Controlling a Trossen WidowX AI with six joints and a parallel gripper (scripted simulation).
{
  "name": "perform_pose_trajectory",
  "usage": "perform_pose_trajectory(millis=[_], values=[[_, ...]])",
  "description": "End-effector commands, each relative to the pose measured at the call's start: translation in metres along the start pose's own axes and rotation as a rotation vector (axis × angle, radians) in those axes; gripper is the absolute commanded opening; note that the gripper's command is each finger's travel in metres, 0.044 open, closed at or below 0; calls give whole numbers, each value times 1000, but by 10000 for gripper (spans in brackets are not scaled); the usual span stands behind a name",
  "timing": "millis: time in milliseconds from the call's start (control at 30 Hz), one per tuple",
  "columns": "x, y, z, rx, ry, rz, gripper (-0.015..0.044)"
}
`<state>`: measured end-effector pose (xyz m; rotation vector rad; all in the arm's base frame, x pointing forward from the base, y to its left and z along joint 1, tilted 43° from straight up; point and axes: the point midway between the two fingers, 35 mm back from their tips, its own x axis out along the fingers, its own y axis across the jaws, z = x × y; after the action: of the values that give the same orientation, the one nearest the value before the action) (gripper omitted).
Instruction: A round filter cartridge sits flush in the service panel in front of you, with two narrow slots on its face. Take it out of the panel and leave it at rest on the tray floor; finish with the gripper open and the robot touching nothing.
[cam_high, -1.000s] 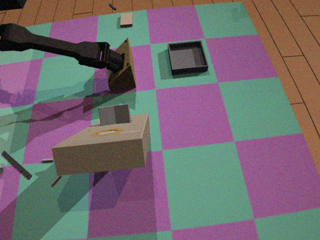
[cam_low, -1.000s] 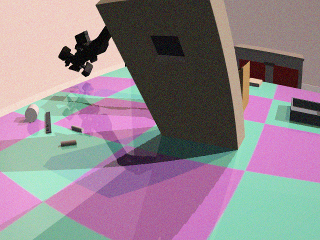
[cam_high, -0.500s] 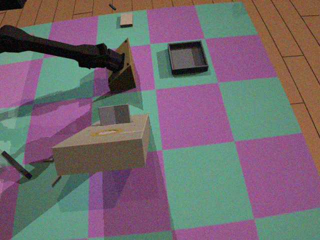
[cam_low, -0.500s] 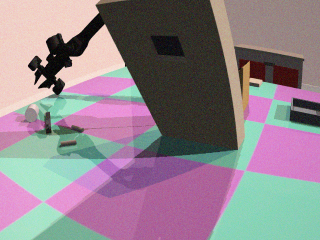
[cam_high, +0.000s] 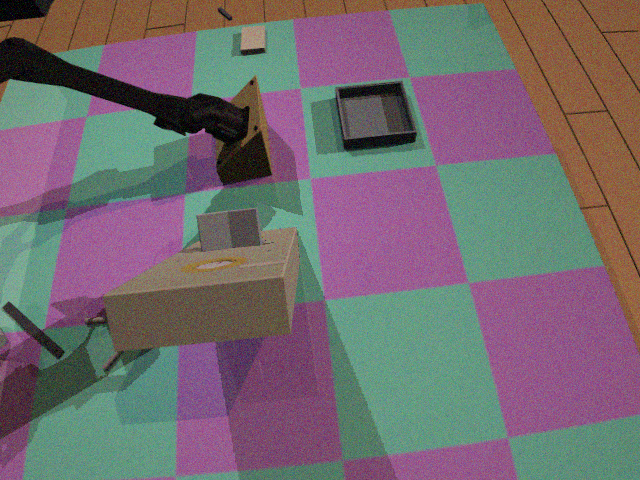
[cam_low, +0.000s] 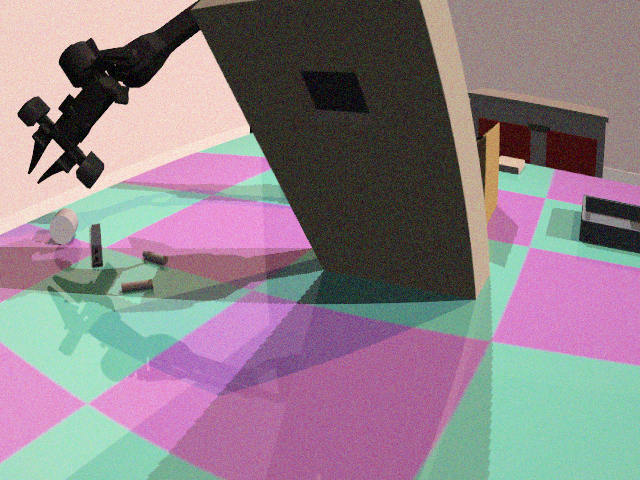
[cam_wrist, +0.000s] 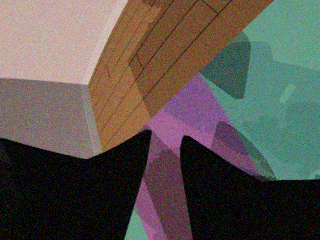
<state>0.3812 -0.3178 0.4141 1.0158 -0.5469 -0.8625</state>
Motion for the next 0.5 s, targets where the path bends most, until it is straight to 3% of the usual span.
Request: perform_pose_trajectory(millis=[0, 467], values=[[-39, 12, -61, 9, 113, -11, 102], [-208, 13, -212, -72, 468, -28, 102]])
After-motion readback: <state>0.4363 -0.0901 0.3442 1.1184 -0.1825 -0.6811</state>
